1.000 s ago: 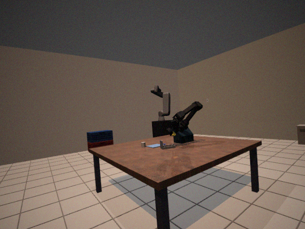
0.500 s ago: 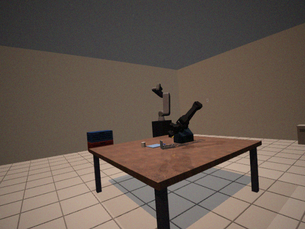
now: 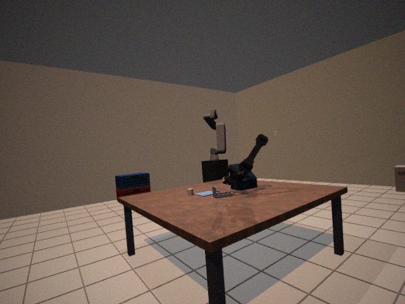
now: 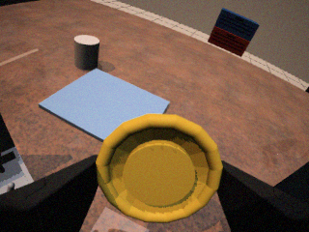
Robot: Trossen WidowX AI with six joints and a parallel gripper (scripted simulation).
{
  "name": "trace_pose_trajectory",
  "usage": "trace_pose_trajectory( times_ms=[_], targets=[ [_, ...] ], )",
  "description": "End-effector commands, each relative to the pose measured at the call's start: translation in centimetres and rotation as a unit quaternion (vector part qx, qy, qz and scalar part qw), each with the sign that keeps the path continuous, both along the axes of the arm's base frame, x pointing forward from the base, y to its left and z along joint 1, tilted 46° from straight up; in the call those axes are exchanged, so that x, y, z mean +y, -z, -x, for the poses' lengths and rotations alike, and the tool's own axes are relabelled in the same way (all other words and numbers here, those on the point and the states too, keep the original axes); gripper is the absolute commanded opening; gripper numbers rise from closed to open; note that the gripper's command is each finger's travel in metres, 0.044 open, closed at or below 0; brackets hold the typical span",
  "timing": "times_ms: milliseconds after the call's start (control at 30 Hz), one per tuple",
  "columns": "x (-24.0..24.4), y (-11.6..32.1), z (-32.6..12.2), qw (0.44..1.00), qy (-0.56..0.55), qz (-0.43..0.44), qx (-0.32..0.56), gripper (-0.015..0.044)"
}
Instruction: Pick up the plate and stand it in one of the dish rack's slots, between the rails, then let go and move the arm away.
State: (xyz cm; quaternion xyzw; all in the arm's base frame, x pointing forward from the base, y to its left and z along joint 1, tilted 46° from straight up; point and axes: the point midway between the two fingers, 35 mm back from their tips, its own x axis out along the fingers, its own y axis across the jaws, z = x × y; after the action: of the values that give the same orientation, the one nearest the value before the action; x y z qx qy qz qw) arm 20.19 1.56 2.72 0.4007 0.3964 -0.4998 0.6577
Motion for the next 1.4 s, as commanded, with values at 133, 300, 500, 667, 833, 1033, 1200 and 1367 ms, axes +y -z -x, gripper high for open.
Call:
trace_pose_trajectory(
  times_ms=[133, 300, 500, 667, 833, 1033, 1200, 1367],
  targets=[
    [0.5, 0.0, -0.5, 0.997, -0.028, 0.05, -0.054, 0.0],
    [0.9, -0.1, -0.8, 0.991, -0.047, 0.078, -0.095, 0.0],
    [1.6, -0.5, -1.1, 0.981, -0.069, 0.107, -0.146, 0.0],
    [2.3, -0.9, -1.2, 0.97, -0.088, 0.127, -0.19, 0.0],
    [3.0, -1.4, -1.2, 0.956, -0.103, 0.142, -0.237, 0.0],
    [3.9, -2.1, -1.1, 0.935, -0.118, 0.154, -0.296, 0.0],
    [4.6, -2.9, -0.9, 0.916, -0.129, 0.159, -0.345, 0.0],
    [5.3, -3.6, -0.5, 0.894, -0.137, 0.159, -0.395, 0.0]
  ],
)
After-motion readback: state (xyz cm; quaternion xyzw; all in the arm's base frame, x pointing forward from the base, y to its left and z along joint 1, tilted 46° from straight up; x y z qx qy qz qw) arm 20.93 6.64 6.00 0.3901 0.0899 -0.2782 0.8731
